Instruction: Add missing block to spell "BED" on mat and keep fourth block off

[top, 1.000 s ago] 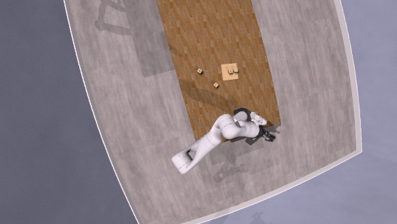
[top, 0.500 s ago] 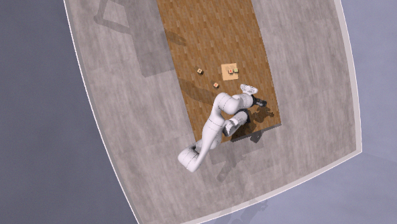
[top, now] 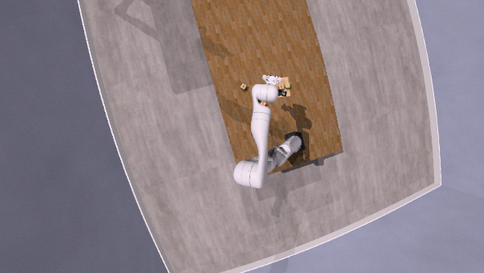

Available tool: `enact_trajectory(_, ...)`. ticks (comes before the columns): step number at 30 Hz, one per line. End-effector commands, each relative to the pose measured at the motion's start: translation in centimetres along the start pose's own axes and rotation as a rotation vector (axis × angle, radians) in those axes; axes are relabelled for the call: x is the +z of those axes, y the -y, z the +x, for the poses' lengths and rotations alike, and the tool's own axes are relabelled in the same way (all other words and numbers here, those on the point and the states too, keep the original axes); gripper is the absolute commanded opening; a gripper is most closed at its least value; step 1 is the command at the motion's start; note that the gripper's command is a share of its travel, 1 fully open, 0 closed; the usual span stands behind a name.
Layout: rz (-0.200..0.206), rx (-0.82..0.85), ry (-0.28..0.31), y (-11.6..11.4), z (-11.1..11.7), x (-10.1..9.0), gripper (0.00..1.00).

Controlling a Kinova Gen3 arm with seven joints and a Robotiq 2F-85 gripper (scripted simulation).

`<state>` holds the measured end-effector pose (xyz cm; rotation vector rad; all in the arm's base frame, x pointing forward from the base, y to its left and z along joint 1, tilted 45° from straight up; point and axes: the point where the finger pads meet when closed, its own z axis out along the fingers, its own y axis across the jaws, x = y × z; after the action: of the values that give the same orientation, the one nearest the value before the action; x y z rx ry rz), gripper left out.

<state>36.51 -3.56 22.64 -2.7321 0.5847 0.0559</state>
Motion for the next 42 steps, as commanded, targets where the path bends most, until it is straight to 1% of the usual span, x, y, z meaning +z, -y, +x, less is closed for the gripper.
enact_trajectory(1,0.09,-0.021,0.082,4.8,-0.7,3.2,1.0)
enact_trajectory(3,0.153,-0.007,0.113,8.0,-1.1,4.4,1.0)
enact_trajectory(5,0.207,0.009,0.143,10.9,-1.6,5.3,1.0)
enact_trajectory(8,0.268,0.033,0.184,14.2,-2.4,6.3,1.0)
enact_trajectory(9,0.284,0.04,0.196,15.1,-2.6,6.5,1.0)
enact_trajectory(11,0.284,0.04,0.196,15.1,-2.6,6.5,1.0)
enact_trajectory(13,0.313,0.054,0.219,16.7,-3.1,6.9,1.0)
enact_trajectory(16,0.341,0.069,0.242,18.3,-3.6,7.3,1.0)
enact_trajectory(21,0.357,0.079,0.257,19.2,-3.9,7.5,1.0)
enact_trajectory(42,0.357,0.079,0.257,19.3,-3.9,7.5,1.0)
